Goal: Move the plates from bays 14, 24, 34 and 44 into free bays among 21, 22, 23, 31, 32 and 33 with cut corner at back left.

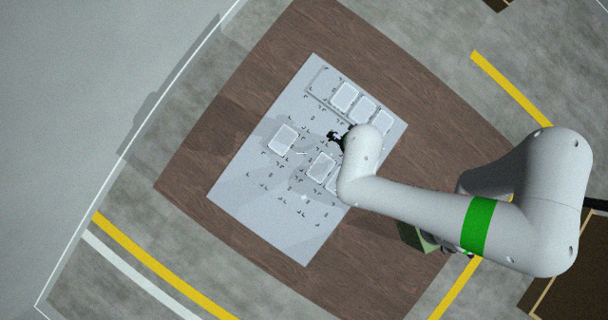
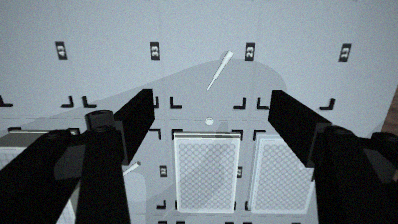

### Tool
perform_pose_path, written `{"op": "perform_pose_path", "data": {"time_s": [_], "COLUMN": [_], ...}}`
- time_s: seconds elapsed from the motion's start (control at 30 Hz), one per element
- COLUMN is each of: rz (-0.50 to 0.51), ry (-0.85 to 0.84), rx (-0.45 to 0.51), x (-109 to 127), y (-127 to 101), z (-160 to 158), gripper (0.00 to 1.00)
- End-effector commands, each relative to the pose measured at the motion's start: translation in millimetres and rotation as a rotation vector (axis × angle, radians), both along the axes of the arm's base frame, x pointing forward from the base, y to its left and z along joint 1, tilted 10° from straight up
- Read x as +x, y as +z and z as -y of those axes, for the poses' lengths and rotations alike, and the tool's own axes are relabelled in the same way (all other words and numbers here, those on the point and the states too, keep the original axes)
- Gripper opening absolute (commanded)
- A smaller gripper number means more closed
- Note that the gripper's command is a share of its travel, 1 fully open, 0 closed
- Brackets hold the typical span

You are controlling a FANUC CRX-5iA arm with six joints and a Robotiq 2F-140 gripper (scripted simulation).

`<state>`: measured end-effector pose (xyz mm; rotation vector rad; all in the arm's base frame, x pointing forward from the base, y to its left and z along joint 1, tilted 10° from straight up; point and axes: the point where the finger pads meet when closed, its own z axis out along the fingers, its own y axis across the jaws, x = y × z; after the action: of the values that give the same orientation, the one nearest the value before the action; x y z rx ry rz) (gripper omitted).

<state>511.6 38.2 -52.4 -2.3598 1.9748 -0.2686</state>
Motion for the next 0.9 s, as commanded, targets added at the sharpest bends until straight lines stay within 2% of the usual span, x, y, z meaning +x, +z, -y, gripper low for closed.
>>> {"op": "perform_pose_path", "data": {"time_s": [0.0,0.8,0.87], "rz": [0.0,0.001,0.001], "ry": [0.001,0.001,0.001], "rx": [0.001,0.001,0.001], "x": [3.9,18.7,18.7], "y": [2.4,11.1,11.1], "z": [17.8,104.2,104.2], "gripper": [0.7,0.7,0.7]}}
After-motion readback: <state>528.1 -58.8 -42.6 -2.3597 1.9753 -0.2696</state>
